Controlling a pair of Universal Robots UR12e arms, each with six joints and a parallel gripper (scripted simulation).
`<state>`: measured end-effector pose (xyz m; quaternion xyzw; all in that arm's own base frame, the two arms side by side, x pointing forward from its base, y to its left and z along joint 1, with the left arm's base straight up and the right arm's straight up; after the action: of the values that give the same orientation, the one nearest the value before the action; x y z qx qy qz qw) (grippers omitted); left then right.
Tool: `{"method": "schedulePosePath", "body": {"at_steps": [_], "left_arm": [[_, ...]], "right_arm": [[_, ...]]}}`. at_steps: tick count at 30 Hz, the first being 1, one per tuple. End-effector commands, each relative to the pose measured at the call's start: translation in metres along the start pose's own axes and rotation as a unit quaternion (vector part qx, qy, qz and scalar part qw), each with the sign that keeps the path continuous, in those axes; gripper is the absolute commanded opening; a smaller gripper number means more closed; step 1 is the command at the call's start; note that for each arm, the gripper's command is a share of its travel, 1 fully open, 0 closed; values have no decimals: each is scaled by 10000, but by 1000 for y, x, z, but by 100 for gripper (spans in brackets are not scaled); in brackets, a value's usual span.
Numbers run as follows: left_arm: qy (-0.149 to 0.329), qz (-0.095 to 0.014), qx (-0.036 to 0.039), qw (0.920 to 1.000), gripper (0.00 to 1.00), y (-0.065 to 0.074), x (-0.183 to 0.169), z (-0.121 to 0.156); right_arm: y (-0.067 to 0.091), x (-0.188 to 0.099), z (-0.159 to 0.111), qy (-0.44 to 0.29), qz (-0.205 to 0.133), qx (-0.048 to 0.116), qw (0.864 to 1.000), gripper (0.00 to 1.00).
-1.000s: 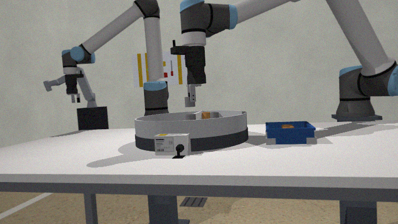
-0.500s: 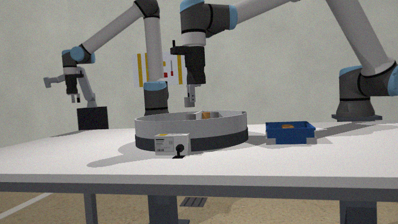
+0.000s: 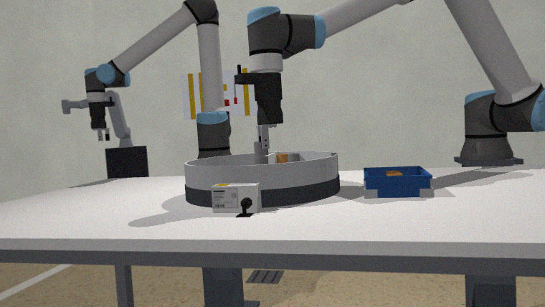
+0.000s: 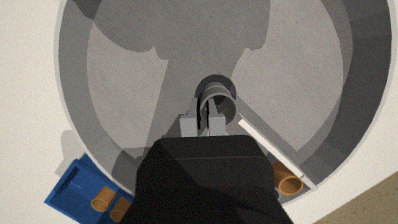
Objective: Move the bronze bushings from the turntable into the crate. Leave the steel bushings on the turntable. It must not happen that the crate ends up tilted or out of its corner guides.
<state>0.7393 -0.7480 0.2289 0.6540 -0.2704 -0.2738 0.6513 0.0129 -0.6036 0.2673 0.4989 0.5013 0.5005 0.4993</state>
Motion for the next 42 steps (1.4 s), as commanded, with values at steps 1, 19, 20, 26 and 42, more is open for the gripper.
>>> {"method": "schedulePosePath", "body": {"at_steps": [1,19,20,26,42], "left_arm": [[-6,63,-16,10000,0,10,2,2],[-6,51,-14,10000,0,8,2,2],[-6,51,-14,10000,0,8,2,2],[-6,51,-14,10000,0,8,2,2],[-7,33,-11,10000,0,2,0,3]], "right_arm": [[0,0,1,6,6,-2,10000,100],[0,0,1,6,6,-2,10000,100],[0,0,1,6,6,-2,10000,100],[0,0,1,6,6,-2,10000,100],[0,0,1,6,6,-2,10000,100]]}}
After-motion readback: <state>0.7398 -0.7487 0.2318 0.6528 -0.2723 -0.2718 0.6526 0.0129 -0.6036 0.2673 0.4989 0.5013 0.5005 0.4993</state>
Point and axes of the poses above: on each arm, the point where the finger pads meet when closed, its own y axis back along the fingers, its own z axis across the jaws, x = y × z, the point moved 9 cm from there along y, back along the fingers, and after that the axes turned 1 degree about -y, right-handed, at the moved point
